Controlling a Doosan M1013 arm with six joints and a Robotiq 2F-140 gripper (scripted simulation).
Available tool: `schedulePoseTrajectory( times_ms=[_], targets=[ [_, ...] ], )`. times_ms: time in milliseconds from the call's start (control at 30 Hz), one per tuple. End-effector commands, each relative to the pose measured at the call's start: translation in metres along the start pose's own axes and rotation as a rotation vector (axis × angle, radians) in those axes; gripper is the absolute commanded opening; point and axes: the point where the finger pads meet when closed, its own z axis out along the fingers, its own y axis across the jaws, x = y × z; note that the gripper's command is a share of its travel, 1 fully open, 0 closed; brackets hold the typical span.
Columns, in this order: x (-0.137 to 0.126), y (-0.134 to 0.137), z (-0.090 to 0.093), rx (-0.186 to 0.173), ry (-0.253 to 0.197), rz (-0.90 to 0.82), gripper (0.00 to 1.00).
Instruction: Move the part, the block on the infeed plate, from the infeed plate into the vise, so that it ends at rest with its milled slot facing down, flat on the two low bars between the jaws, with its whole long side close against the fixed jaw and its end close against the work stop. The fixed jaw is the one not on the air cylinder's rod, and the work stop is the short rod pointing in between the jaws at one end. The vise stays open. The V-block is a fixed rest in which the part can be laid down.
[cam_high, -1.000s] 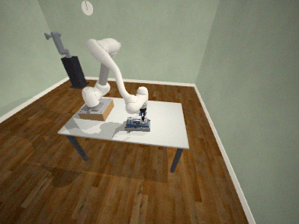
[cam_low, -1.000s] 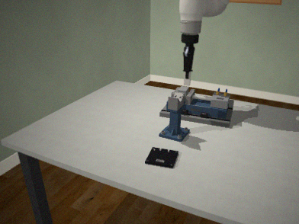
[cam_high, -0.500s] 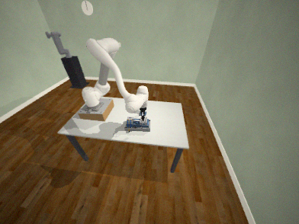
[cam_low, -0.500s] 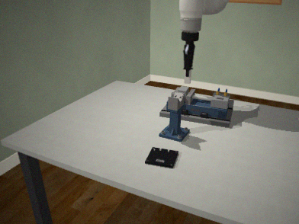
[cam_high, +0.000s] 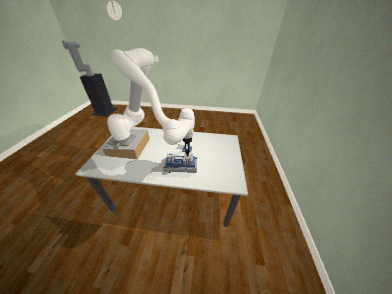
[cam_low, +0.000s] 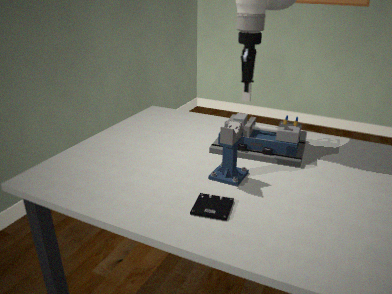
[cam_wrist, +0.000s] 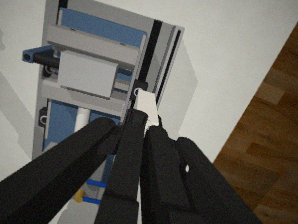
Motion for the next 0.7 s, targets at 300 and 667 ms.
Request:
schedulePoseTrajectory(
  times_ms=[300, 667],
  targets=[
    [0.0005, 0.0011, -0.019, -0.001, 0.003, -0.008, 0.0],
    [0.0004, 0.0011, -0.0198, -0.001, 0.003, -0.008, 0.0]
  ],
)
